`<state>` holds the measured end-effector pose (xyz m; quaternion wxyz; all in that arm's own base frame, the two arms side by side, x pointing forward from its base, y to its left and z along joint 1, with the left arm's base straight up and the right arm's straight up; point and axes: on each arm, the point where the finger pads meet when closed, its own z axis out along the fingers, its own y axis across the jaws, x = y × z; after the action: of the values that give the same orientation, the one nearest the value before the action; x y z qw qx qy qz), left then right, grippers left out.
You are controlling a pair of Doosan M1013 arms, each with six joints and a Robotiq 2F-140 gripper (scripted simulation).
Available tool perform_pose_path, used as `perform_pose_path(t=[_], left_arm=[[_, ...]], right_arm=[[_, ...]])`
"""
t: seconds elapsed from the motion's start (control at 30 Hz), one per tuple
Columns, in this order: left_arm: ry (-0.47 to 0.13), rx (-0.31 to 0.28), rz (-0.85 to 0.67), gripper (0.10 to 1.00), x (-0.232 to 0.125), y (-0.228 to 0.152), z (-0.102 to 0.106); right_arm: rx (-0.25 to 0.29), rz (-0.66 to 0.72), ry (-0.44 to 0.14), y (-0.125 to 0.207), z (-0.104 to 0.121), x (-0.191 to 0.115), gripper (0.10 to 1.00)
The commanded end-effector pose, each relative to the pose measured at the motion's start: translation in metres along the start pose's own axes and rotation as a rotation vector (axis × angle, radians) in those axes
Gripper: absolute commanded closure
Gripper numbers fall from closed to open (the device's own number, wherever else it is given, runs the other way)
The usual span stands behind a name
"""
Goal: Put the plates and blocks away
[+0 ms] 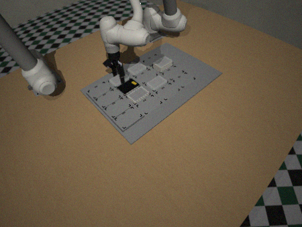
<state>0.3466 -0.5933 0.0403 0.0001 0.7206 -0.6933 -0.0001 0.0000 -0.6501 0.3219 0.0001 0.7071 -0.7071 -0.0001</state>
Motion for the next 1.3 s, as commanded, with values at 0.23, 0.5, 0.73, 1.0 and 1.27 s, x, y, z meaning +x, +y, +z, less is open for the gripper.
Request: perform_pose_path(t=[0.23,0.5,0.73,1.0,1.27], left_arm=[[0.001,0.001,0.0,0.999,0.0005,-0.0003,-0.0005],[0.001,0.001,0.0,0.999,0.0005,-0.0003,-0.0001],[0.001,0.001,0.0,0.999,0.0005,-0.0003,-0.0001],[0.001,0.001,0.0,0.4,0.0005,-0.0003,0.0],[0.001,0.001,0.0,0.4,0.0005,-0.0003,0.0]], right_arm=[[0.0,0.0,0.001,-0.0001,-0.0009,0.0002,0.098],[0.0,0.0,0.001,-0.0001,-0.0009,0.0002,0.098],[0.0,0.0,0.001,-0.0001,-0.0009,0.0002,0.098],[0.0,0.0,0.001,-0.0001,-0.0009,0.0002,0.098],[0.0,0.0,0.001,-0.0001,-0.0009,0.0002,0.098]])
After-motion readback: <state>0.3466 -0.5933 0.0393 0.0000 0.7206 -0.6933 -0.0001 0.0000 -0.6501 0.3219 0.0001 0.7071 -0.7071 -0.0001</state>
